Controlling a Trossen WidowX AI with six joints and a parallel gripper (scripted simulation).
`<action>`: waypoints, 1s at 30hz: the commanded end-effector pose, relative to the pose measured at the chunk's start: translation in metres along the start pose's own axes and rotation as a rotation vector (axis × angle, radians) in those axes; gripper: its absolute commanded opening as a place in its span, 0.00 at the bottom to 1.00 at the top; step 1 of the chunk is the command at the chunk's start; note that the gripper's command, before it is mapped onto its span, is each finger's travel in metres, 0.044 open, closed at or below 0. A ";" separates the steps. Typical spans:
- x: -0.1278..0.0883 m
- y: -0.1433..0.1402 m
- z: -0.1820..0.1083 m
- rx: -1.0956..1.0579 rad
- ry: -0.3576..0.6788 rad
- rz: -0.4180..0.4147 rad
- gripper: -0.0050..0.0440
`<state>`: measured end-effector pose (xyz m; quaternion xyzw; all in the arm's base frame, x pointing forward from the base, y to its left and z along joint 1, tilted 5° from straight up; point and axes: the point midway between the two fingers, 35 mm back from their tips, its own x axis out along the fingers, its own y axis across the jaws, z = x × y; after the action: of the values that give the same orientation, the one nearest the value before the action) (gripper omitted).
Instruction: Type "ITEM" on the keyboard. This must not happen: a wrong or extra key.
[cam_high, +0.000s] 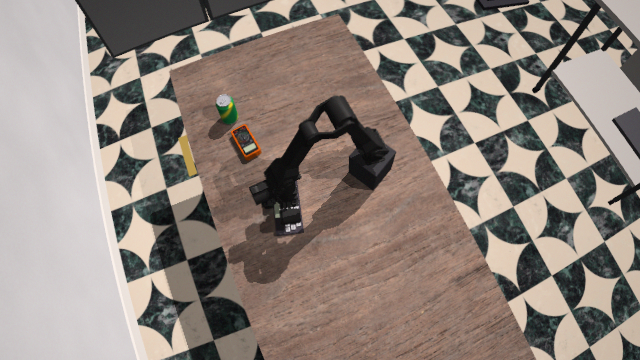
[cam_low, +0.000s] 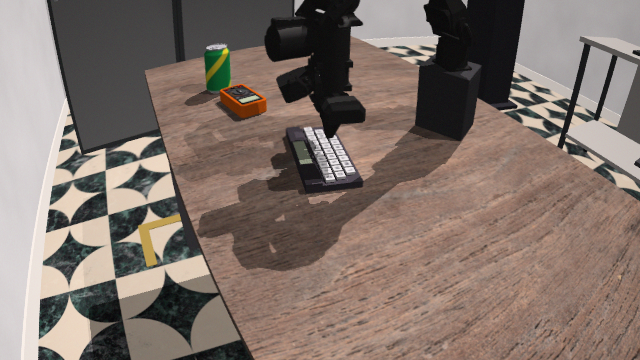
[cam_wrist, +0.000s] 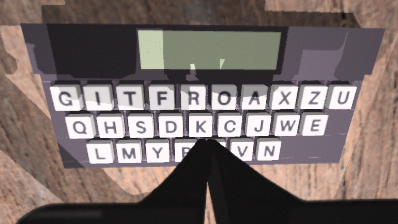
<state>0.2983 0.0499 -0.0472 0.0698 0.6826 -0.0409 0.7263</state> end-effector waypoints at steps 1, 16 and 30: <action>-0.007 -0.003 0.004 -0.014 -0.026 0.020 0.00; -0.006 -0.061 0.005 -0.014 -0.027 0.015 0.00; -0.005 -0.048 -0.015 -0.012 -0.025 0.012 0.00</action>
<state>0.2847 -0.0098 -0.0502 0.0713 0.6789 -0.0385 0.7297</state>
